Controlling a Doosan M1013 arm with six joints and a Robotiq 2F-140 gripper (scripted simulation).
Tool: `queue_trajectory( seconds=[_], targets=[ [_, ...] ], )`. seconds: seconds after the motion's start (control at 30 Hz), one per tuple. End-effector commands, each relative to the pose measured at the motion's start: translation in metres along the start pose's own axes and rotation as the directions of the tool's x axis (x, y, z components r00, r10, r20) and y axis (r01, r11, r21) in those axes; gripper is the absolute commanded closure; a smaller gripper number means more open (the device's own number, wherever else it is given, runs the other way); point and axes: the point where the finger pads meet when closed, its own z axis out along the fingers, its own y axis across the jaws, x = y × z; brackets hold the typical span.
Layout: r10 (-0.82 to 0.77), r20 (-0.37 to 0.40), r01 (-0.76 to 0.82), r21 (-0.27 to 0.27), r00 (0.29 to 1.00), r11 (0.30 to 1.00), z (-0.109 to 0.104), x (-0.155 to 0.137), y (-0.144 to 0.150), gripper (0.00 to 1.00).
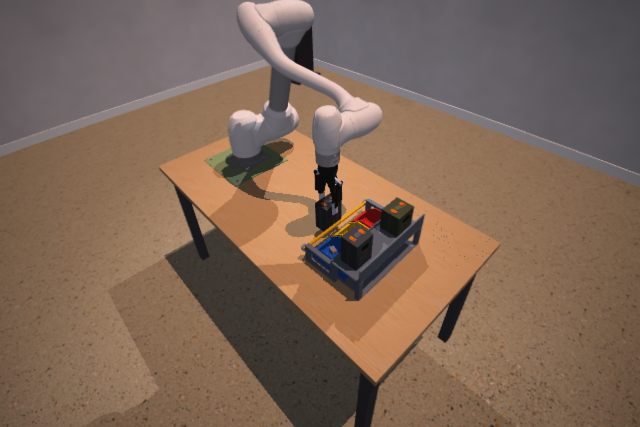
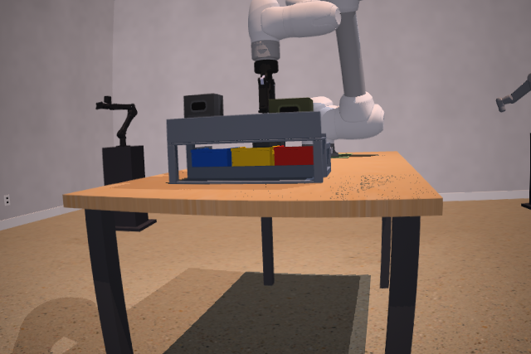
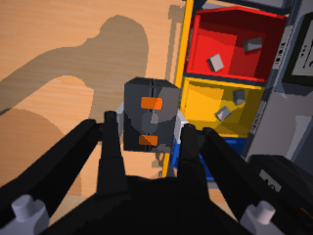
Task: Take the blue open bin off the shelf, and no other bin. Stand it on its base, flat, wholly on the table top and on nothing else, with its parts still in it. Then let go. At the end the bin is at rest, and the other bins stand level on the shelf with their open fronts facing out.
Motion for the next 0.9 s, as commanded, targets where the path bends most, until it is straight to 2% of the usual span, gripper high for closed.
queue_trajectory(
  seconds=[0.0,0.57,0.73,0.87],
  targets=[
    [0.0,0.0,0.0,0.0,1.0,1.0,0.0,0.0,0.0,1.0],
    [0.0,0.0,0.0,0.0,1.0,1.0,0.002,0.0,0.0,1.0],
    [0.0,0.0,0.0,0.0,1.0,1.0,0.002,0.039,-0.01,1.0],
    [0.0,0.0,0.0,0.0,1.0,1.0,0.002,0.039,-0.01,1.0]
  ],
)
